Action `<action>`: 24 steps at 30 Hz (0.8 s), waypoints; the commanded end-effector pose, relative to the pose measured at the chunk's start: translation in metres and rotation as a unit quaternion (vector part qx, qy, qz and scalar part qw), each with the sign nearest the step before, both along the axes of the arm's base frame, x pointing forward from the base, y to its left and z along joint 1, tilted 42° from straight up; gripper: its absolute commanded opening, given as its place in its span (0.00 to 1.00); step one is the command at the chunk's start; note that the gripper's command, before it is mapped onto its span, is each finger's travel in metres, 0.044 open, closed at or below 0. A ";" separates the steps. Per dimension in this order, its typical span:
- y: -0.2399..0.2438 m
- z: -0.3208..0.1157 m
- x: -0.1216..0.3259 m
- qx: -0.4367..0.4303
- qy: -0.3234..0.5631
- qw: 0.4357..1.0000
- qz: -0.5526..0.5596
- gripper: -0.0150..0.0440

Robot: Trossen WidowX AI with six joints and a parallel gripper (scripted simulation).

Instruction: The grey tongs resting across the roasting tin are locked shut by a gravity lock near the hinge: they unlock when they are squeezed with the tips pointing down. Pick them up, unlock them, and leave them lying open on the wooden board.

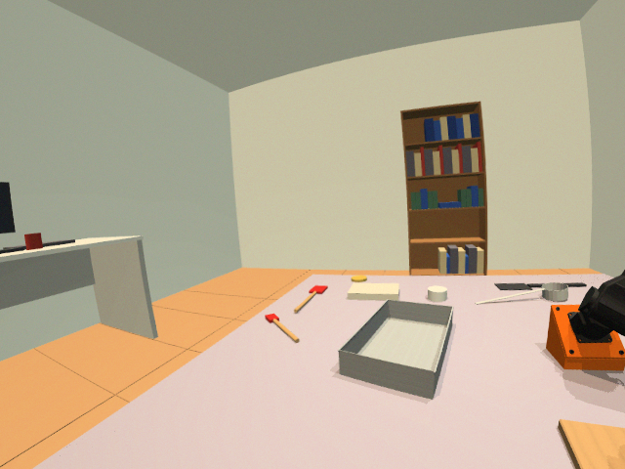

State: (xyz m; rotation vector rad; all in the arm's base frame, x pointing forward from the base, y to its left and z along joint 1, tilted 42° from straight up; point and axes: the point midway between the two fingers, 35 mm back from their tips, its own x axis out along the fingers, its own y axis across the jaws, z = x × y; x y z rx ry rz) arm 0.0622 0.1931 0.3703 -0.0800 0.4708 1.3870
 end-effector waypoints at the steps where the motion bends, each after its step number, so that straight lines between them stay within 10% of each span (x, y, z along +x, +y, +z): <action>1: -0.006 0.003 -0.002 0.043 -0.005 0.999 -0.005 0.00; 24: -0.030 -0.003 -0.013 0.208 -0.080 0.975 -0.008 0.00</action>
